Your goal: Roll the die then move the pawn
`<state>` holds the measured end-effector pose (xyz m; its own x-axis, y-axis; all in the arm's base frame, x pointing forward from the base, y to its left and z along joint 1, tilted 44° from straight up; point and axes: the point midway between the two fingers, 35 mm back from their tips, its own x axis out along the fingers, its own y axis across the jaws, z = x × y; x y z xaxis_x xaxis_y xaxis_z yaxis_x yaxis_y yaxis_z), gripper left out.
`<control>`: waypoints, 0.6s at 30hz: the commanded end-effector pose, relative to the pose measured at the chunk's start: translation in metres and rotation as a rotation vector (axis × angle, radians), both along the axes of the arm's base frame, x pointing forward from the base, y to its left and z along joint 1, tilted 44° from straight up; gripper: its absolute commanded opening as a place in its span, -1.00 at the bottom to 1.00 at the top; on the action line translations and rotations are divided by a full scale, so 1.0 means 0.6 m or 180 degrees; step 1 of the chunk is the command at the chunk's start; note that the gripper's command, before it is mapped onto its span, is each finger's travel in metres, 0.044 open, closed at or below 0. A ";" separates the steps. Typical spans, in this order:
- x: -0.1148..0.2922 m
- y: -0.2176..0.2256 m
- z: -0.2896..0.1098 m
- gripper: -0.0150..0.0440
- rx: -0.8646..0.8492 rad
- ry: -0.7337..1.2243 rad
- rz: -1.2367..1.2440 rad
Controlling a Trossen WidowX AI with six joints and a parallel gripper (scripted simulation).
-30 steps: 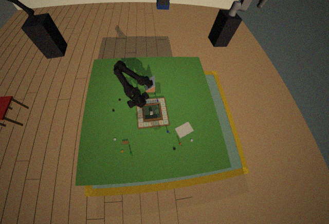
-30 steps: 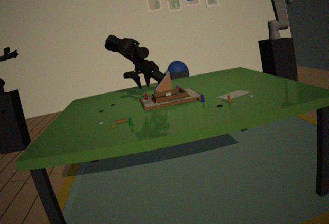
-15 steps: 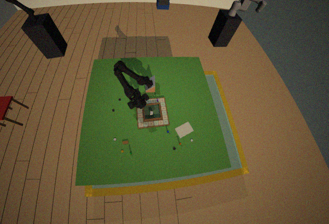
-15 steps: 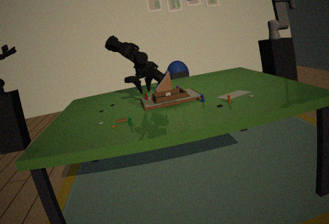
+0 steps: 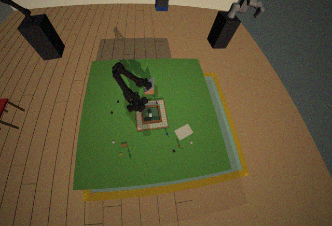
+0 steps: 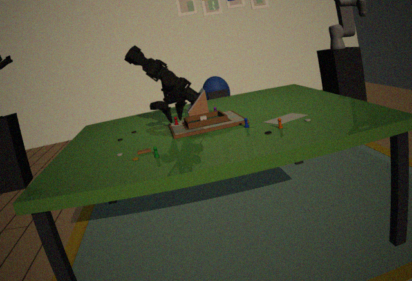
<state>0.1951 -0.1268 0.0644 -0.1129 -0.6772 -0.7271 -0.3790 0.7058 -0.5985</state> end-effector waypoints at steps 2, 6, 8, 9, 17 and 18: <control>-0.007 -0.005 -0.007 0.10 -0.0010 0.0047 0.0010; -0.007 -0.005 -0.007 -0.26 -0.0010 0.0047 0.0010; -0.007 -0.005 -0.007 -0.30 -0.0010 0.0047 0.0010; -0.007 -0.005 -0.007 -0.33 -0.0010 0.0047 0.0010; -0.007 -0.005 -0.007 -0.49 -0.0010 0.0047 0.0010; -0.006 -0.004 -0.006 -0.49 -0.0009 0.0046 0.0010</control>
<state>0.1926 -0.1291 0.0609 -0.1177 -0.6772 -0.7264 -0.3813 0.7062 -0.5966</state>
